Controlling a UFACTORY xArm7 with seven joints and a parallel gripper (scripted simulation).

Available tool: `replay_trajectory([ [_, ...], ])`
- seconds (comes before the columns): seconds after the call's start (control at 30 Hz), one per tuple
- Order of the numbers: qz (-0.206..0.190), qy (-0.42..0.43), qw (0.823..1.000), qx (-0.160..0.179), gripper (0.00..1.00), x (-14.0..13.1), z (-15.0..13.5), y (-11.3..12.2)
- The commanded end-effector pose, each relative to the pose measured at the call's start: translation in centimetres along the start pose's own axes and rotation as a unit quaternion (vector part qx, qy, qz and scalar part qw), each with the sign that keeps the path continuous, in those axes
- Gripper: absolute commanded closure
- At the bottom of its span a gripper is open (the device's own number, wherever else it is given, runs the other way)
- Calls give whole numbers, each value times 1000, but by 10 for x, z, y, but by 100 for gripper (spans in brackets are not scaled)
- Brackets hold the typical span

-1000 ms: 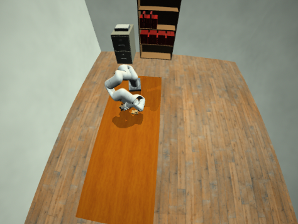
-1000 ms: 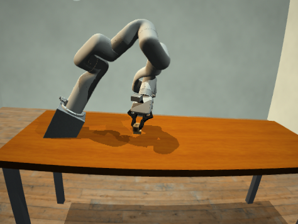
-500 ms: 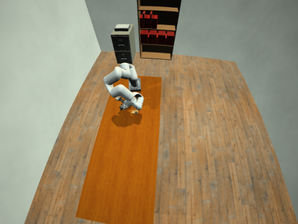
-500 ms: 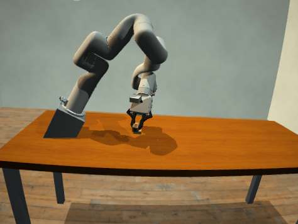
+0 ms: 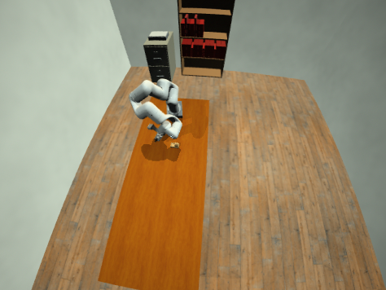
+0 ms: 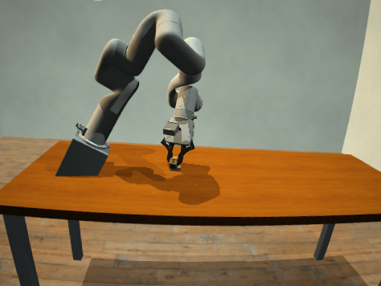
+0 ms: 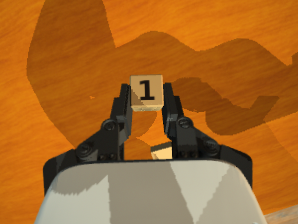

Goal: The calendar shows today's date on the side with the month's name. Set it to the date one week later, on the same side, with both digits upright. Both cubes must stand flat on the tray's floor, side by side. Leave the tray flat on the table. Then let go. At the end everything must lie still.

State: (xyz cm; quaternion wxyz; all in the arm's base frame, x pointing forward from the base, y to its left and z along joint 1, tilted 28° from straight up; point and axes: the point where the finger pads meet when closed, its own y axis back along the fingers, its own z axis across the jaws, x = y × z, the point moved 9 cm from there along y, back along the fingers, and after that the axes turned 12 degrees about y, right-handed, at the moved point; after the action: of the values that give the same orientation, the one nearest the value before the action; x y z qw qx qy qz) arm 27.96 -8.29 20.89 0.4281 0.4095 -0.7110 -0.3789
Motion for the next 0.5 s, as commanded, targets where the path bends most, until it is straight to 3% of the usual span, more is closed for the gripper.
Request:
replay_trajectory([
  [0.0, -22, -1, 1000, 11, 73, 7, 0, 2],
  [0.17, -24, 0, 1000, 11, 73, 9, 1, 2],
  [0.33, -51, 1, 999, 10, 73, 13, 3, 0],
  [0.47, -115, 2, 993, 21, 73, 25, 5, -3],
])
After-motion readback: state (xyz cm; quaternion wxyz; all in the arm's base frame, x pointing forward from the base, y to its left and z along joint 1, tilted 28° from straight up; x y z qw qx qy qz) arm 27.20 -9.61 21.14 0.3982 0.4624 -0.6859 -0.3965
